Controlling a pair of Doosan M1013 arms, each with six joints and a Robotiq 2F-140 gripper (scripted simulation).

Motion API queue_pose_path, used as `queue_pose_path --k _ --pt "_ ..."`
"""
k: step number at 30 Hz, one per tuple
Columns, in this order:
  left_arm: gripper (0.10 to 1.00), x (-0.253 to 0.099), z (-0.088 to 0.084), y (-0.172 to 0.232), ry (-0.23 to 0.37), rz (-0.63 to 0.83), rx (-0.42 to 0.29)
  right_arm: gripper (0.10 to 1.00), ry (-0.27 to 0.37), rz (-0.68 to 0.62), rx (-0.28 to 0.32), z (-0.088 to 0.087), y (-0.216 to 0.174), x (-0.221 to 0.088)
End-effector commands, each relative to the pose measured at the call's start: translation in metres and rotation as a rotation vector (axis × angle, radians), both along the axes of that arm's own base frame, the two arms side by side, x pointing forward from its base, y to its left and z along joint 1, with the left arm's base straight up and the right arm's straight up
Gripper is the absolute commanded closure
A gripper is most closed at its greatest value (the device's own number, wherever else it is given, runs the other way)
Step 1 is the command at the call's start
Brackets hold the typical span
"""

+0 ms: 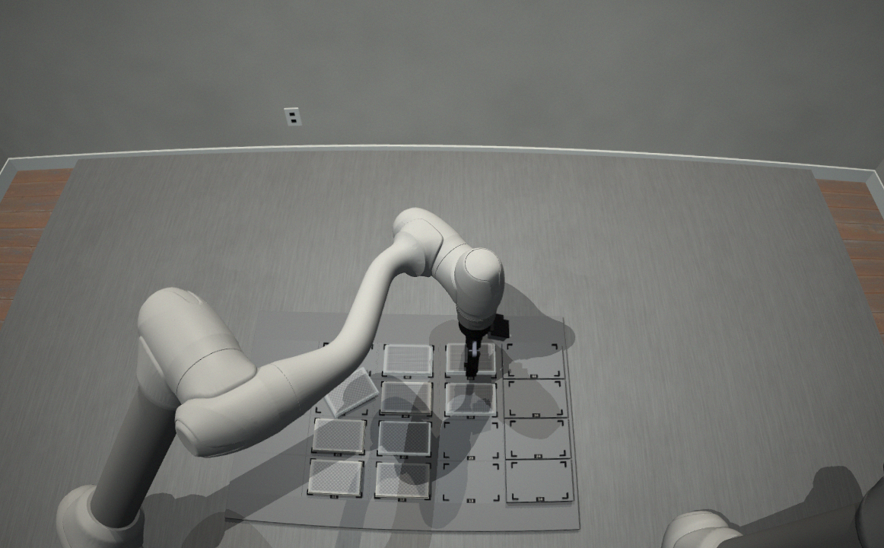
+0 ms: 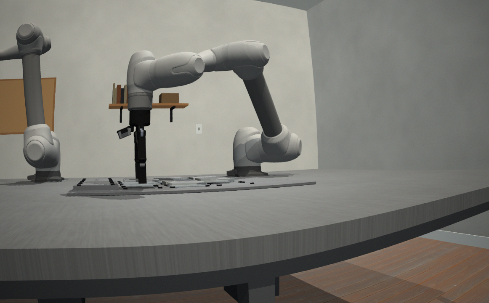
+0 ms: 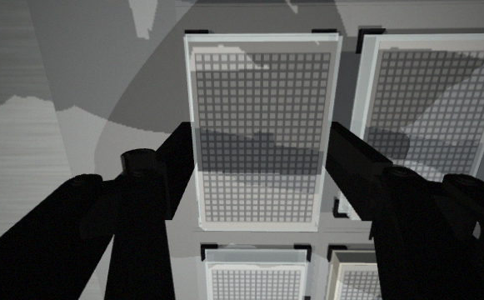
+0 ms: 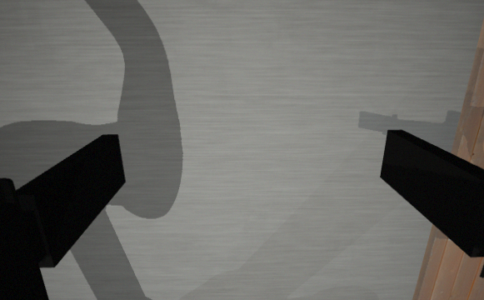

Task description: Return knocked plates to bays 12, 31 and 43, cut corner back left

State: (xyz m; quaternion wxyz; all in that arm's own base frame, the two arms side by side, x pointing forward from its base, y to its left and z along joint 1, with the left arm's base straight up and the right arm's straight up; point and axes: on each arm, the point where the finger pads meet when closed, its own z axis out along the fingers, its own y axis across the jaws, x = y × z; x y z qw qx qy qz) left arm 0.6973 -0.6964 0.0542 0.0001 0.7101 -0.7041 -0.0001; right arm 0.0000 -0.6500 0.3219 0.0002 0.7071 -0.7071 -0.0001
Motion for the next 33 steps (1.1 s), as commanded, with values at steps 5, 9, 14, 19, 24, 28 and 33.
queue_pose_path --k 5,9,14,19,24,28,33 --pt "0.999 0.0003 0.0016 -0.0003 -0.002 0.0 -0.001 0.098 0.0 0.0 -0.001 0.0009 -0.0002 0.0001" --pt "0.999 0.0003 0.0016 -0.0003 -0.002 0.0 -0.001 0.098 0.0 0.0 -0.001 0.0009 -0.0002 0.0001" --pt "0.999 0.0003 0.0016 -0.0003 -0.002 0.0 -0.001 0.098 0.0 0.0 -0.001 0.0009 -0.0002 0.0001" --pt "0.999 0.0003 0.0016 -0.0003 -0.002 0.0 -0.001 0.098 0.0 0.0 -0.001 0.0009 -0.0002 0.0001" --pt "0.999 0.0003 0.0006 -0.0004 -0.001 0.0 -0.001 0.098 0.0 0.0 -0.001 0.0009 -0.0002 0.0001" --pt "0.999 0.0003 -0.0001 -0.0004 -0.001 0.0 -0.001 0.098 0.0 0.0 -0.001 0.0009 -0.0002 0.0001" --pt "0.999 0.0003 -0.0017 -0.0004 -0.001 0.0 -0.001 0.098 0.0 0.0 -0.001 0.0009 -0.0002 0.0001"
